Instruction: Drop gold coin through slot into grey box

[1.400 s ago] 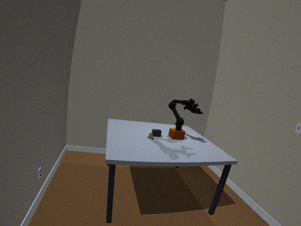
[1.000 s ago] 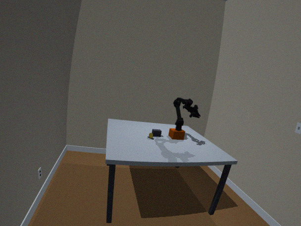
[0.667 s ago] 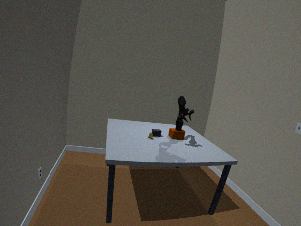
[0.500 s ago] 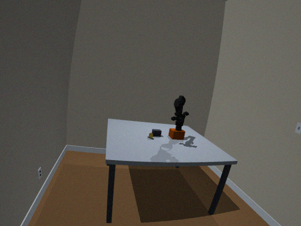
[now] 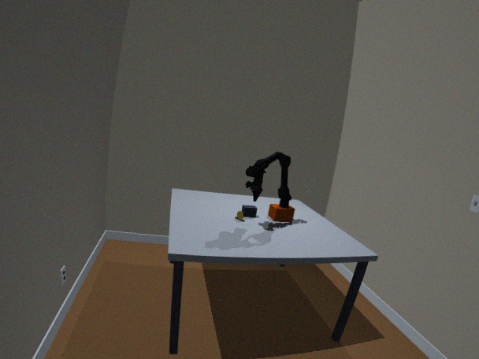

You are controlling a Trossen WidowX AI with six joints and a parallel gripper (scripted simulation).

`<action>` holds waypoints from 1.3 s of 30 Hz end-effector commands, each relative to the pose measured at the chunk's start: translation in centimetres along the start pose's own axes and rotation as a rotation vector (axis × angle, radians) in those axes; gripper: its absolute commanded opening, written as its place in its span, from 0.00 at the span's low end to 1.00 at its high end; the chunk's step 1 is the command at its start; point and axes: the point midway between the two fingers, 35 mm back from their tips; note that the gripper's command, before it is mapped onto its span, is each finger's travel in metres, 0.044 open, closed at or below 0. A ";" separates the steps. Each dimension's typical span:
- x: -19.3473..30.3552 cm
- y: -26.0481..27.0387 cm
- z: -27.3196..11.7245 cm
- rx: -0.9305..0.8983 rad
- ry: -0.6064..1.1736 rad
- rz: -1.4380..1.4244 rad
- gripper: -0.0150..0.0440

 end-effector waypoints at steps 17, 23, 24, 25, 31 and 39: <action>-9.2 -8.3 5.8 0.224 -0.100 0.589 0.53; -9.3 -8.7 7.0 0.225 -0.100 0.589 0.53; -9.3 -8.8 7.2 0.225 -0.100 0.589 0.53; -9.3 -8.8 7.2 0.225 -0.100 0.589 0.53; -9.3 -8.8 7.6 0.225 -0.100 0.589 0.53; -9.4 -9.1 8.9 0.225 -0.100 0.589 0.53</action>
Point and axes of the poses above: the point midway between the two fingers, 35 mm back from their tips, its own z axis out along the fingers, its own y axis across the jaws, x = y × z, and after that the axes turned 2 degrees about -z, right-handed
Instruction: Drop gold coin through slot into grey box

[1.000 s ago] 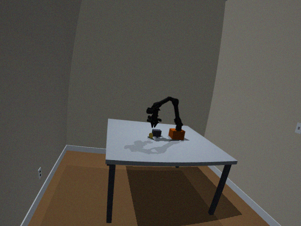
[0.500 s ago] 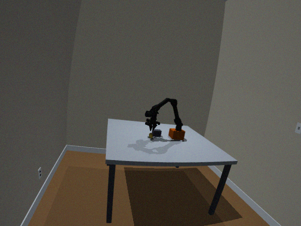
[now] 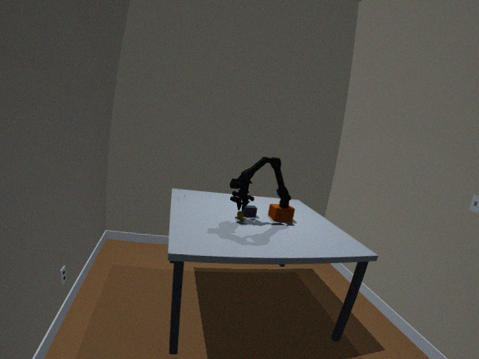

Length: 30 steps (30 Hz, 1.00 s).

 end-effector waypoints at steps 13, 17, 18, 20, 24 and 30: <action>0.0 -0.3 3.1 0.016 0.003 -0.004 0.53; 0.0 -0.4 3.7 0.016 0.003 -0.004 0.53; 0.0 -0.4 3.9 0.016 0.003 -0.004 0.53; 0.0 -0.4 4.2 0.016 0.003 -0.004 0.53; 0.0 -0.4 4.9 0.016 0.002 -0.004 0.53; 0.1 -0.5 5.8 0.016 0.002 -0.004 0.53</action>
Point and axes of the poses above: the point midway between the two fingers, 35 mm back from their tips, its own z axis out along the fingers, its own y axis across the jaws, x = y × z, and after that the axes turned 2 degrees about -z, right-handed
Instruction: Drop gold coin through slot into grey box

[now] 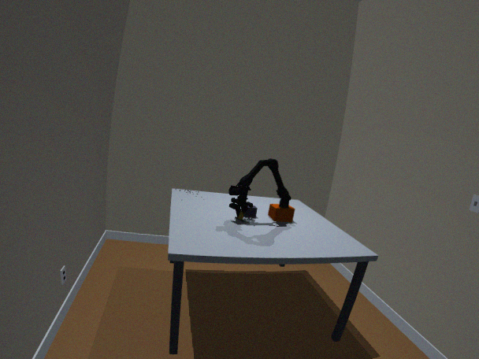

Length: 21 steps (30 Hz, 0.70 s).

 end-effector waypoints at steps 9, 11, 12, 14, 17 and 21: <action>0.1 -0.5 1.3 0.015 0.003 -0.004 0.35; 0.1 -0.5 1.3 0.015 0.003 -0.004 0.29; 0.1 -0.5 1.3 0.015 0.003 -0.004 0.28; 0.1 -0.5 1.3 0.015 0.003 -0.004 0.26; 0.1 -0.5 1.3 0.015 0.003 -0.004 0.25; 0.1 -0.5 1.3 0.014 0.004 -0.005 0.25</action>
Point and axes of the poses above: the point midway between the two fingers, 35 mm back from their tips, its own z axis out along the fingers, its own y axis across the jaws, x = y × z, and after that the axes turned 2 degrees about -z, right-handed
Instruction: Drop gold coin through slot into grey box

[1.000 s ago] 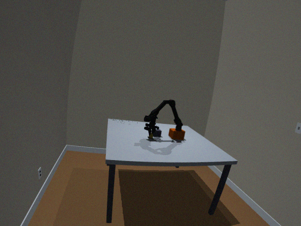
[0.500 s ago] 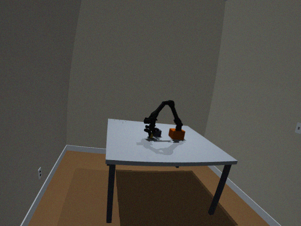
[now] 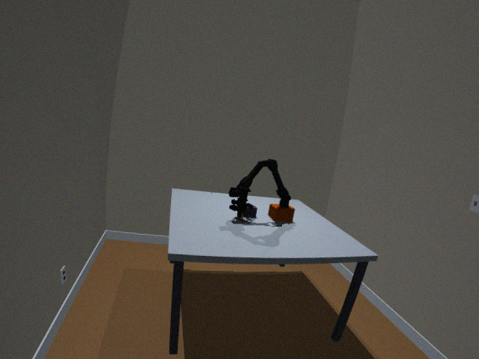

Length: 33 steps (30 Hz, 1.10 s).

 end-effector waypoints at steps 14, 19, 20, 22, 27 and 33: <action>0.1 0.2 -2.2 -0.011 0.010 -0.016 0.25; 0.1 0.3 -3.4 -0.008 0.008 -0.014 0.25; 0.0 0.3 -3.7 -0.008 0.008 -0.014 0.25; 0.0 0.3 -4.2 -0.007 0.007 -0.013 0.25; 0.0 0.3 -5.4 -0.005 0.005 -0.010 0.25; 0.0 0.3 -7.0 -0.002 0.003 -0.008 0.25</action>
Point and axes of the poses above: the point midway between the two fingers, 35 mm back from their tips, its own z axis out along the fingers, its own y axis across the jaws, x = y × z, and after that the axes turned 2 degrees about -z, right-handed
